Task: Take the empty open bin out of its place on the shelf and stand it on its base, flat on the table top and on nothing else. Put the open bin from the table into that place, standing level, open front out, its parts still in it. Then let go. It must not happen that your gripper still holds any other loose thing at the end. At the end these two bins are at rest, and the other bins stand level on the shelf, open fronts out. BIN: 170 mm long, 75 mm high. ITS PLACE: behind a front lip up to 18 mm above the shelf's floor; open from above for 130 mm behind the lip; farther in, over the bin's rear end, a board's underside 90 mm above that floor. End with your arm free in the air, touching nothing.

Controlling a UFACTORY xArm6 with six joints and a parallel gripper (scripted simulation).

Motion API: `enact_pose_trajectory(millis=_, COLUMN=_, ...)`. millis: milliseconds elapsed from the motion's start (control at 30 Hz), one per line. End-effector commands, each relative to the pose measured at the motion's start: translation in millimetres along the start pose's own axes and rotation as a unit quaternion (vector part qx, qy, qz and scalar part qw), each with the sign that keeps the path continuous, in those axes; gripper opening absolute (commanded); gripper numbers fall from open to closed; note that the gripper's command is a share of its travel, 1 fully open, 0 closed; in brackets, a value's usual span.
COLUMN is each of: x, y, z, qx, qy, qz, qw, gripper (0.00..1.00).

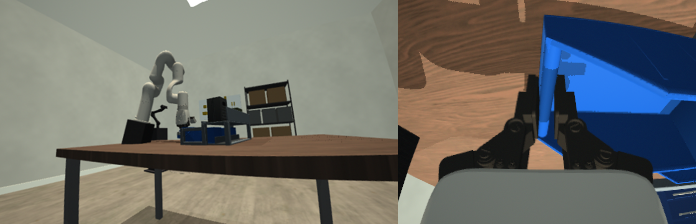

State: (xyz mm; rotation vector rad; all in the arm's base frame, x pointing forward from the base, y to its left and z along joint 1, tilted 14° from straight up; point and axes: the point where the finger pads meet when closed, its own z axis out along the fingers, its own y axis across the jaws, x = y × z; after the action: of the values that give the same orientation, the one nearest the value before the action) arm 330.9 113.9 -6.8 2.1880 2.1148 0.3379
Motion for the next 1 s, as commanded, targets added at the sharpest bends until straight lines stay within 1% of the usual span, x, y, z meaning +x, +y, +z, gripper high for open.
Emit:
enact_pose_trajectory(millis=0, x=1.9, y=0.7, z=-0.6, qx=-0.004, qy=0.006, qz=-0.002, qw=1.0, gripper=0.0)
enact_pose_trajectory(millis=967, x=1.9, y=-2.0, z=-0.6, qx=-0.004, qy=0.006, qz=-0.002, qw=1.0, gripper=0.0)
